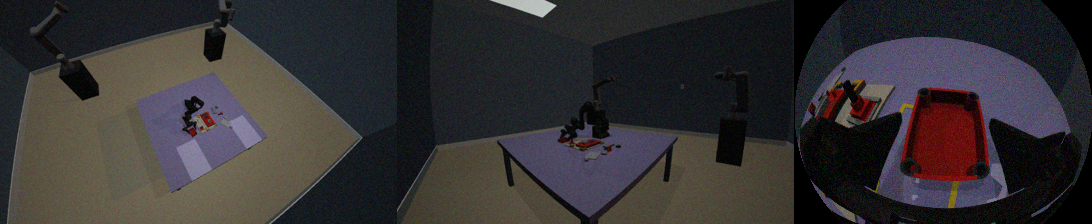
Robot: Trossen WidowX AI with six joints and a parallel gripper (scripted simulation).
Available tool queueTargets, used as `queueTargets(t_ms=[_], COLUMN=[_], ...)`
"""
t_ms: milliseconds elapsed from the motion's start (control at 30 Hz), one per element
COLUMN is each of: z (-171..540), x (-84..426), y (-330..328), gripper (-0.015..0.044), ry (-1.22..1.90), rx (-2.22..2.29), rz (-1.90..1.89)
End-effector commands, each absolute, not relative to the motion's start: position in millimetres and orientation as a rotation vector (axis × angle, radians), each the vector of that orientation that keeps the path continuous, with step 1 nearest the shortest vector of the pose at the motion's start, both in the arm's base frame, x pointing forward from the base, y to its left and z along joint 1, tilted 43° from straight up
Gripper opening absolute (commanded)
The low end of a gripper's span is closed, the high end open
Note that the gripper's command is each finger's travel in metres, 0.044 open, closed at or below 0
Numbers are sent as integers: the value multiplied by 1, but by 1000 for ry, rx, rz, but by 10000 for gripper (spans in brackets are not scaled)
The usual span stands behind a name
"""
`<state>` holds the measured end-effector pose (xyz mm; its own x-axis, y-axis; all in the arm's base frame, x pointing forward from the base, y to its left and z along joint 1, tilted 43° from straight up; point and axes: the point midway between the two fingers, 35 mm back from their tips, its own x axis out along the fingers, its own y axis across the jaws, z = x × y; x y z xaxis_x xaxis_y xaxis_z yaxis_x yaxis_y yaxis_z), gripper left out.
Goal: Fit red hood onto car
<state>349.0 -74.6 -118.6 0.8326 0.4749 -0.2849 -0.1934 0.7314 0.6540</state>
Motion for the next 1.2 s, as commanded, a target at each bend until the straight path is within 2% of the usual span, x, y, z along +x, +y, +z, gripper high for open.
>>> queueTargets(t_ms=[0, 300, 400, 733, 1100, 1167], z=[-122, -125, -122, -122, -103, -98], x=[348, 348, 349, 349, 353, 353], y=[-73, -70, -71, -71, -92, -97], gripper=[440, 440, 361, 295, 6, 0], ry=[466, 465, 460, 460, 463, 464], rx=[662, 663, 654, 654, 651, 651], rz=[377, 377, 383, 383, 381, 381])
